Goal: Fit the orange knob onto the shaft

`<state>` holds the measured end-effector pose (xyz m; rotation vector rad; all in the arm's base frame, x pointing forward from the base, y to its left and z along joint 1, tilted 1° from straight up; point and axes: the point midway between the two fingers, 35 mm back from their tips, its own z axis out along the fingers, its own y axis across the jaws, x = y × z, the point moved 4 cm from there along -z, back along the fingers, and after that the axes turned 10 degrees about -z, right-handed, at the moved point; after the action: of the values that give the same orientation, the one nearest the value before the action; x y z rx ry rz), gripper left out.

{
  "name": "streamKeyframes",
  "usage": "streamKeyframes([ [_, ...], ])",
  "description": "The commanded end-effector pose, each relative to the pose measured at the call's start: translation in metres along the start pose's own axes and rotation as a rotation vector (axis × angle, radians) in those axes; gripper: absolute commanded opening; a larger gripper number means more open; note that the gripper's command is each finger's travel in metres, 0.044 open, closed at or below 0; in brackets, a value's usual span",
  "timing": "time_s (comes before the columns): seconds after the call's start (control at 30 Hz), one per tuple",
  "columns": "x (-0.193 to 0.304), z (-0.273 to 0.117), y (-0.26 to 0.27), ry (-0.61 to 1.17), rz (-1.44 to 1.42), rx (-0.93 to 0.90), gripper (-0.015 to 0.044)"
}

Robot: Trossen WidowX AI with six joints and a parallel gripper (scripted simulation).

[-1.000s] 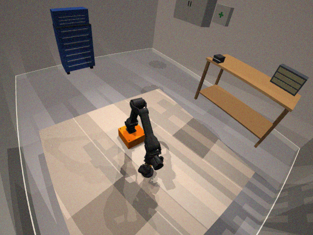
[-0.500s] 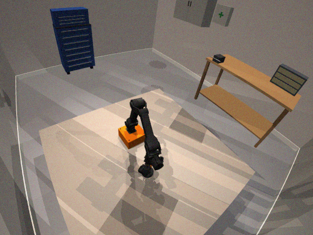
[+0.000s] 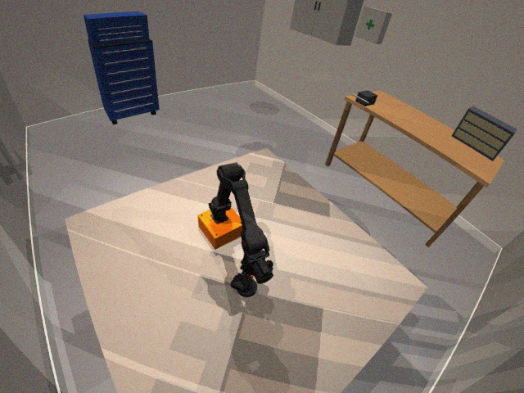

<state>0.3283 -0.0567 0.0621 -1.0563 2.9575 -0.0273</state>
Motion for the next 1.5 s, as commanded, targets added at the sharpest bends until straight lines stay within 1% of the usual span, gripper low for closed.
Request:
streamKeyframes([
  [0.0,0.0002,-0.0039,0.0,-0.002,-0.003,0.004,0.0],
  [0.27,-0.0017,-0.0018,-0.0023,-0.002,-0.212,0.004,0.0],
  [0.97,-0.0051,0.0007,-0.0067,-0.002,-0.212,0.005,0.0],
  [1.17,-0.0041,-0.0039,-0.0055,-0.002,-0.212,0.005,0.0],
  [1.27,-0.0039,-0.0039,-0.0052,-0.002,-0.266,0.005,0.0],
  [1.4,-0.0023,-0.0022,-0.0032,-0.001,-0.411,0.004,0.0],
  [1.47,-0.0013,-0.0013,-0.0021,-0.001,-0.422,0.004,0.0],
])
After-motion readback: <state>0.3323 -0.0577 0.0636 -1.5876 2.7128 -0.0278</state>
